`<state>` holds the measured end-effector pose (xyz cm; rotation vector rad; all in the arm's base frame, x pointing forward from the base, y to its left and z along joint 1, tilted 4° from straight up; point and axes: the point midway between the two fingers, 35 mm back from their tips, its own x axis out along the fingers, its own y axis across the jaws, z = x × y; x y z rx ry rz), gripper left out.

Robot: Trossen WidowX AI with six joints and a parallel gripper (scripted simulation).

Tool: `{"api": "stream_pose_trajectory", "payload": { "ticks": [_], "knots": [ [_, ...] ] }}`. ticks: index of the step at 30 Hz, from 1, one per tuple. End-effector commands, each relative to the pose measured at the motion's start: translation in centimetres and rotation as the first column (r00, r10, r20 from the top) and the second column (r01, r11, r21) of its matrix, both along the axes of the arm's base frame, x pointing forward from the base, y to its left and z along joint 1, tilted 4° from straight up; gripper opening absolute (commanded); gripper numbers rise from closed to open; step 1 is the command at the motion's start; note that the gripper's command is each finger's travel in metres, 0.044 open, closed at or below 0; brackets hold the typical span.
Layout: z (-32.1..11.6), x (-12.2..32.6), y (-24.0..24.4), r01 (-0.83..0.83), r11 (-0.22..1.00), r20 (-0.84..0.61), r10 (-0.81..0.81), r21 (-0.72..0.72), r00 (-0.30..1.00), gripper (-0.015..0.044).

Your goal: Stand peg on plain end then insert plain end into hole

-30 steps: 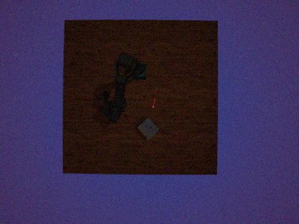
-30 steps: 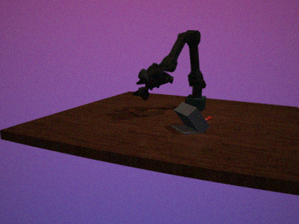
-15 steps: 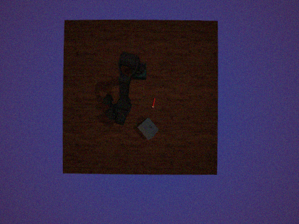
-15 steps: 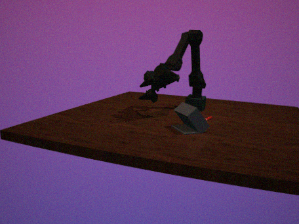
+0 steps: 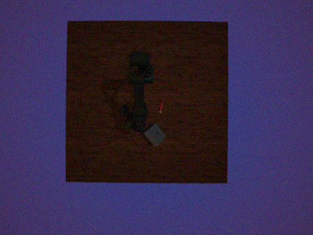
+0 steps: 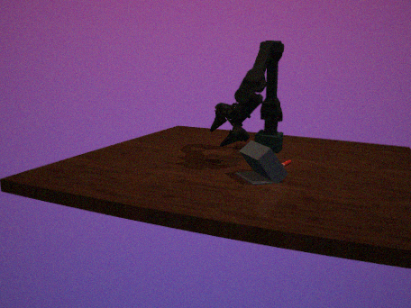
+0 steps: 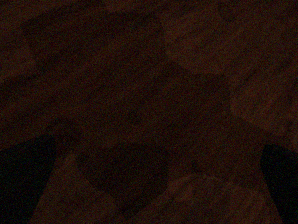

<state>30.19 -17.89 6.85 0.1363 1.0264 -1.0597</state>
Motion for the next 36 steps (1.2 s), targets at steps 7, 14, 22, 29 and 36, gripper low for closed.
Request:
{"api": "stream_pose_trajectory", "payload": {
  "ticks": [7, 14, 22, 29, 36],
  "knots": [
    [-0.6, 1.8, 8.8, -0.198, 0.944, 0.009, 0.203, 0.262, 0.979, 0.0440],
    [-0.7, 1.4, 15.2, -0.295, 0.847, 0.005, 0.327, 0.442, 0.945, 0.0440],
    [-0.2, -0.7, 22.2, -0.344, 0.701, -0.005, 0.444, 0.626, 0.896, 0.0440],
    [-0.1, -0.9, 22.8, -0.344, 0.688, -0.007, 0.453, 0.639, 0.892, 0.0440],
    [-1.1, -0.7, 22.8, -0.344, 0.688, -0.007, 0.453, 0.639, 0.892, 0.0440]
  ]
}}
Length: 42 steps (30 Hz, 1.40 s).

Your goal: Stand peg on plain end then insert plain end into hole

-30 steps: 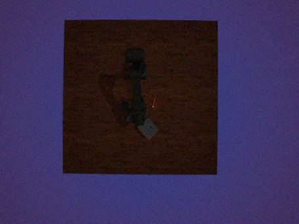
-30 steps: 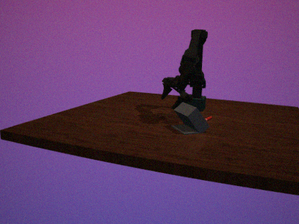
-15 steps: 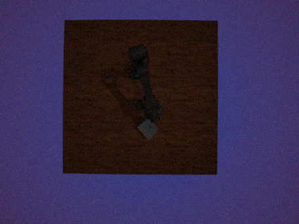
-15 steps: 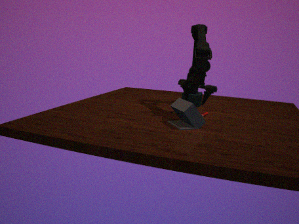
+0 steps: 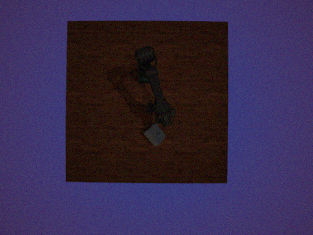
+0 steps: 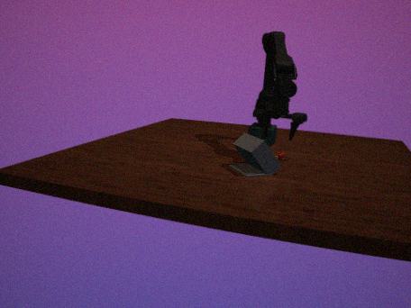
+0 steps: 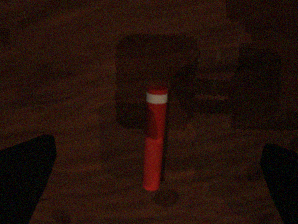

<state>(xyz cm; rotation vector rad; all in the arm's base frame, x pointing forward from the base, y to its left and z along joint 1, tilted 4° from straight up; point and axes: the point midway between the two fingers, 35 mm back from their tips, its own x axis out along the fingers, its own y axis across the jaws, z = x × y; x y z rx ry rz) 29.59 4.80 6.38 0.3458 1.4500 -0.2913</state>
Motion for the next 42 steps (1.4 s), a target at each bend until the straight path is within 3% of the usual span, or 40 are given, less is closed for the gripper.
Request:
{"api": "stream_pose_trajectory", "payload": {
  "ticks": [1, 42],
  "knots": [
    [-0.8, 0.0, 0.1, 0.002, 1.000, -0.010, -0.002, 0.005, 1.000, 0.0440],
    [-7.1, 0.4, 0.2, 0.002, 1.000, -0.010, -0.002, 0.005, 1.000, 0.0440]
  ]
}}
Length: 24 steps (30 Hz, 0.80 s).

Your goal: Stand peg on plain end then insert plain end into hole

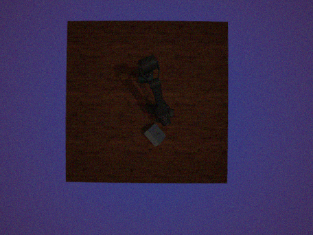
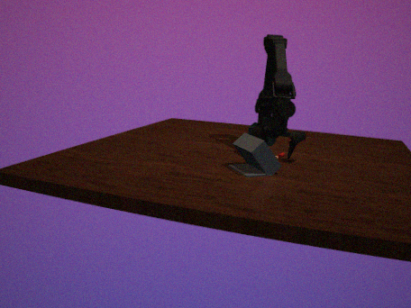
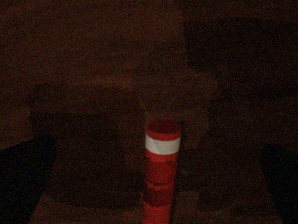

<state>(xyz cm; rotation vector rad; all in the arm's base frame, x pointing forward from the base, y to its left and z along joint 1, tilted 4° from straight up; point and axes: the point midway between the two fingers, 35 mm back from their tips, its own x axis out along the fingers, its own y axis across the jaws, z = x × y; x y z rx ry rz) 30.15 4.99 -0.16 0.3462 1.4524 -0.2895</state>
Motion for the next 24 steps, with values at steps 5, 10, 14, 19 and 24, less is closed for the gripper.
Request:
{"api": "stream_pose_trajectory", "payload": {
  "ticks": [5, 10, 14, 19, 24],
  "knots": [
    [-0.57, -0.21, 0.04, 0.003, 1.000, -0.009, -0.003, 0.003, 1.000, 0.0309],
    [-0.57, -0.21, 0.04, 0.003, 1.000, -0.009, -0.003, 0.003, 1.000, 0.0177],
    [-0.57, -0.21, 0.04, 0.003, 1.000, -0.009, -0.003, 0.003, 1.000, 0.0110],
    [-0.57, -0.21, 0.04, 0.003, 1.000, -0.009, -0.003, 0.003, 1.000, 0.0110],
    [-0.57, -0.21, 0.04, 0.003, 1.000, -0.009, -0.003, 0.003, 1.000, 0.0110]
  ]
}}
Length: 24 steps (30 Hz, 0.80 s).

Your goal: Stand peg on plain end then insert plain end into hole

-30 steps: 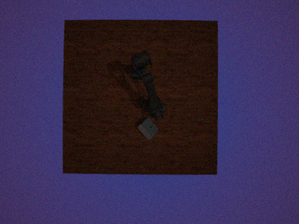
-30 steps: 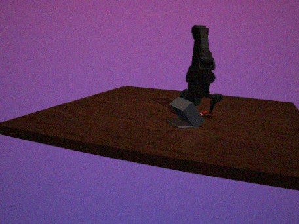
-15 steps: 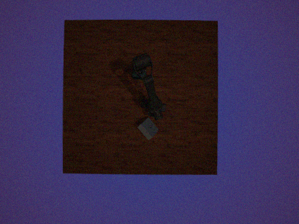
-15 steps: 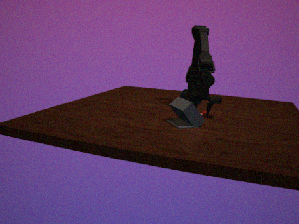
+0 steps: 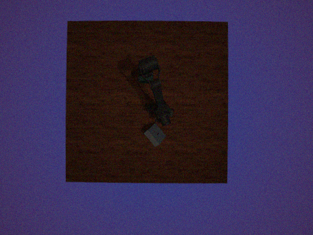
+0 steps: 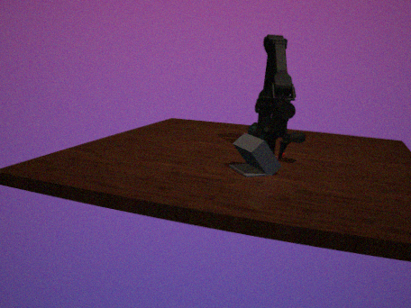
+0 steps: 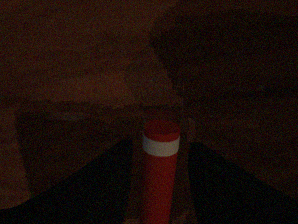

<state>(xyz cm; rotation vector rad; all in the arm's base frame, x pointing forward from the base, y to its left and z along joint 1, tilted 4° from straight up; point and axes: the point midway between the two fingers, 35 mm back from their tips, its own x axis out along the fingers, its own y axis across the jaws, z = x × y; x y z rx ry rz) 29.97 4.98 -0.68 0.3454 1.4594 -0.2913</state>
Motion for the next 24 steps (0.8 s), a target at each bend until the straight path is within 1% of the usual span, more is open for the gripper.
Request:
{"api": "stream_pose_trajectory", "payload": {
  "ticks": [1, 9, 16, 24],
  "knots": [
    [-0.05, -0.03, 0.05, 0.003, 1.000, -0.001, -0.003, 0.004, 1.000, 0.0103],
    [-0.05, -0.03, 0.05, 0.003, 1.000, -0.001, -0.003, 0.004, 1.000, 0.0051],
    [0.02, -0.05, 0.04, 0.002, 1.000, 0.007, -0.002, -0.001, 1.000, 0.0051],
    [0.52, -0.35, 0.13, 0.006, 0.999, 0.076, -0.003, -0.033, 0.997, 0.0051]
  ]
}}
